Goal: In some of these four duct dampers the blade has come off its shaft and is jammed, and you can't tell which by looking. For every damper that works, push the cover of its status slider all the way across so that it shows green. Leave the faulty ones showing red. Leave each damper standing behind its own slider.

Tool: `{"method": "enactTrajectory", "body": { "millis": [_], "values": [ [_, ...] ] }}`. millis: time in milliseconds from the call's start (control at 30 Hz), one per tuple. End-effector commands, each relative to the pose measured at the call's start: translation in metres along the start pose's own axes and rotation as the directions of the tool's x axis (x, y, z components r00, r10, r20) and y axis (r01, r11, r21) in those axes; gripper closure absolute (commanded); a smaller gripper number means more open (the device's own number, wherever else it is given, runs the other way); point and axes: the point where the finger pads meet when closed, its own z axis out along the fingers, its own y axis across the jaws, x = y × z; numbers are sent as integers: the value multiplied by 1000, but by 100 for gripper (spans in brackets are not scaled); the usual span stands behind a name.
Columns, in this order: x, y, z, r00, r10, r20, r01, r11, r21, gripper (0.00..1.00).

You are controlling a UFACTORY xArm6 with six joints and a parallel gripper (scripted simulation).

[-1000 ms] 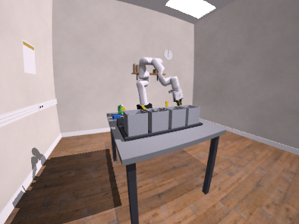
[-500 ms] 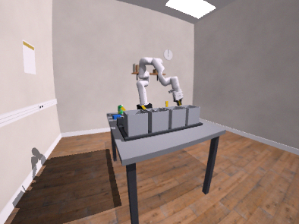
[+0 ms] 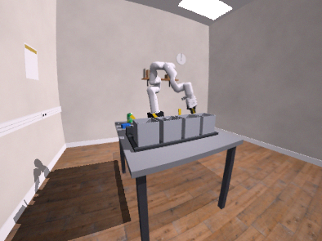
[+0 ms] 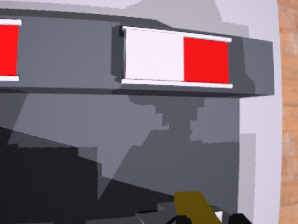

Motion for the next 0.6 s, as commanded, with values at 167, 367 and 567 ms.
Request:
{"method": "enactTrajectory", "body": {
  "millis": [167, 367, 567],
  "values": [
    [-1, 2, -1, 1000, -1, 4, 1, 1000, 10, 81],
    [-1, 4, -1, 1000, -1, 4, 1, 1000, 23, 81],
    [-1, 7, -1, 1000, -1, 4, 1, 999, 54, 81]
  ]
}}
